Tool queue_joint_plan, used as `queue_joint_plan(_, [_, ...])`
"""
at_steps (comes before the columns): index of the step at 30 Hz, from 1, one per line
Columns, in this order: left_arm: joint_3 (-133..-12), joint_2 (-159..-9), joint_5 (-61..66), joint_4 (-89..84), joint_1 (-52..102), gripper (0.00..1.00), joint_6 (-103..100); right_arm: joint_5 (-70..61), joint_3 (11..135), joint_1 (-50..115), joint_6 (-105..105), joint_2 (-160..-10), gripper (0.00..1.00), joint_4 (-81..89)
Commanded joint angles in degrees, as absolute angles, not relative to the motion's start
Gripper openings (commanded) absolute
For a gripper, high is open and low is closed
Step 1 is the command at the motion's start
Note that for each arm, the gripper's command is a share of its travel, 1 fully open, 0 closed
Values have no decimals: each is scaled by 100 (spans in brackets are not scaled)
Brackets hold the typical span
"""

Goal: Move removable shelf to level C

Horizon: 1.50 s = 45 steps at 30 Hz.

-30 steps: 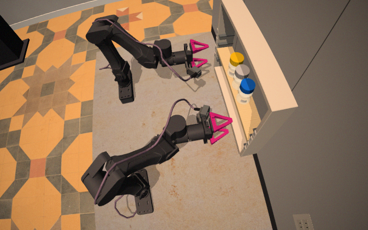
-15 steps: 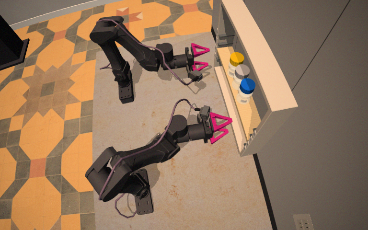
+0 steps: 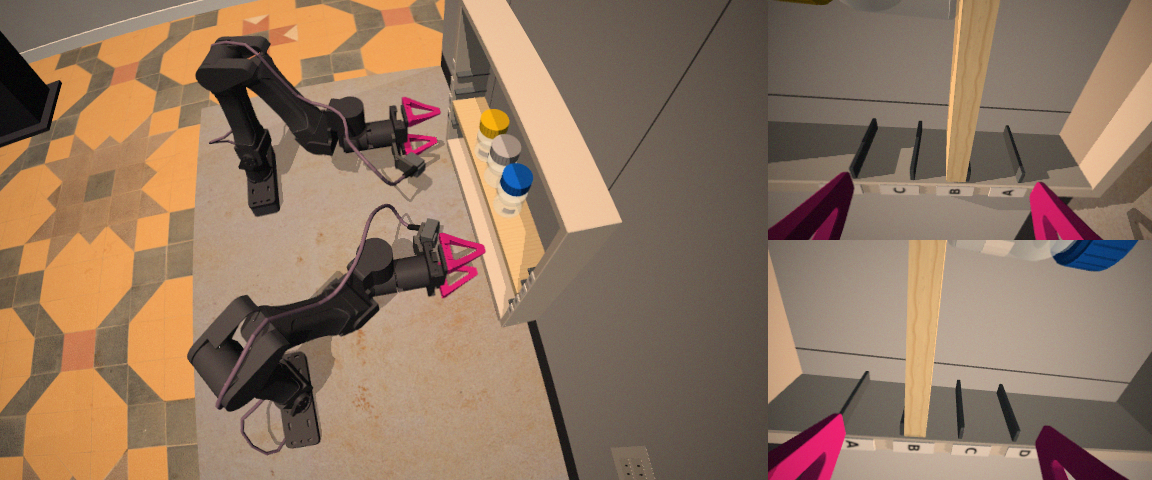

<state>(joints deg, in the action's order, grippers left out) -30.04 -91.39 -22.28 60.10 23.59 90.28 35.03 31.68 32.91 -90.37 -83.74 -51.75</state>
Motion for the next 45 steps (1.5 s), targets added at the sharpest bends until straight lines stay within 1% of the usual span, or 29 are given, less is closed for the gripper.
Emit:
queue_joint_plan(1, [-2952,-9221,-2304,6260,2440,100,8996,3579,3075,3372,-8996,-8493,100,-5408])
queue_joint_plan(14, [-2974,-9661,-2410,6678,2546,100,8996,3655,3070,3449,-8995,-8922,100,-5840])
queue_joint_plan(45, [-3694,-10237,-2151,6543,2284,100,9001,3266,3674,3057,-9002,-9517,100,-5844])
